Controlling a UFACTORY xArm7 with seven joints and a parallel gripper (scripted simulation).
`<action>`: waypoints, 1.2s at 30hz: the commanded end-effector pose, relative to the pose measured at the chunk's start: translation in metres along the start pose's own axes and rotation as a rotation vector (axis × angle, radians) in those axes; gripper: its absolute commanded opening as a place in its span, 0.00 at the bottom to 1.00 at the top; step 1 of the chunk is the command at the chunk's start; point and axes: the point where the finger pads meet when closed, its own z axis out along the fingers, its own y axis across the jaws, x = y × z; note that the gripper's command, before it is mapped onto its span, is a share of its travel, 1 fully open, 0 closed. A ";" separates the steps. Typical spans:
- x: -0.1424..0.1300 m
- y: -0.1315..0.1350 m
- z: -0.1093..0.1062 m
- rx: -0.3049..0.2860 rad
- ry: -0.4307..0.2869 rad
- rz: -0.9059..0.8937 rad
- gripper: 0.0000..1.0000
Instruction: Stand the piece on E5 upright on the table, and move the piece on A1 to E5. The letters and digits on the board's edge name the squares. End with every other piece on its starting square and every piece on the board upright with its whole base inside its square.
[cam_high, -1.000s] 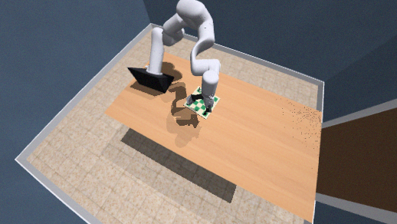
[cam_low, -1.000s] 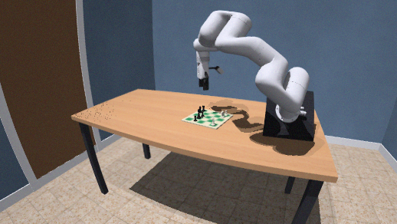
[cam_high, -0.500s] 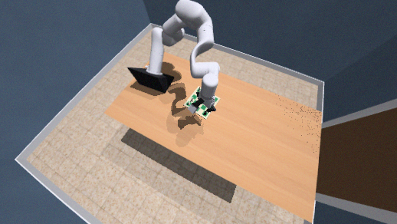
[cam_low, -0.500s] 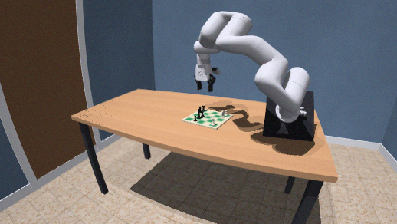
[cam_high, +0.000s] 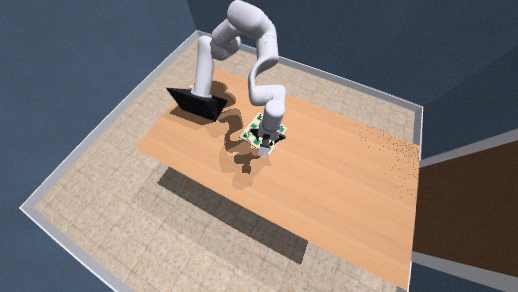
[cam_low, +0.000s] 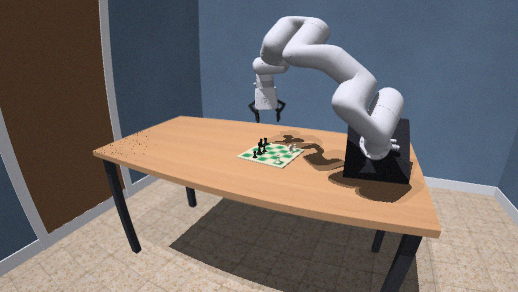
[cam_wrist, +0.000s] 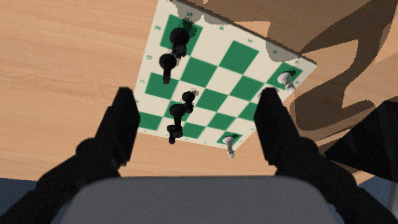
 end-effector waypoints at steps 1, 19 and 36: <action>0.000 -0.003 0.003 0.012 0.010 -0.279 1.00; -0.004 -0.013 0.007 -0.006 0.027 -1.056 1.00; -0.004 -0.013 0.007 0.016 0.054 -1.779 0.37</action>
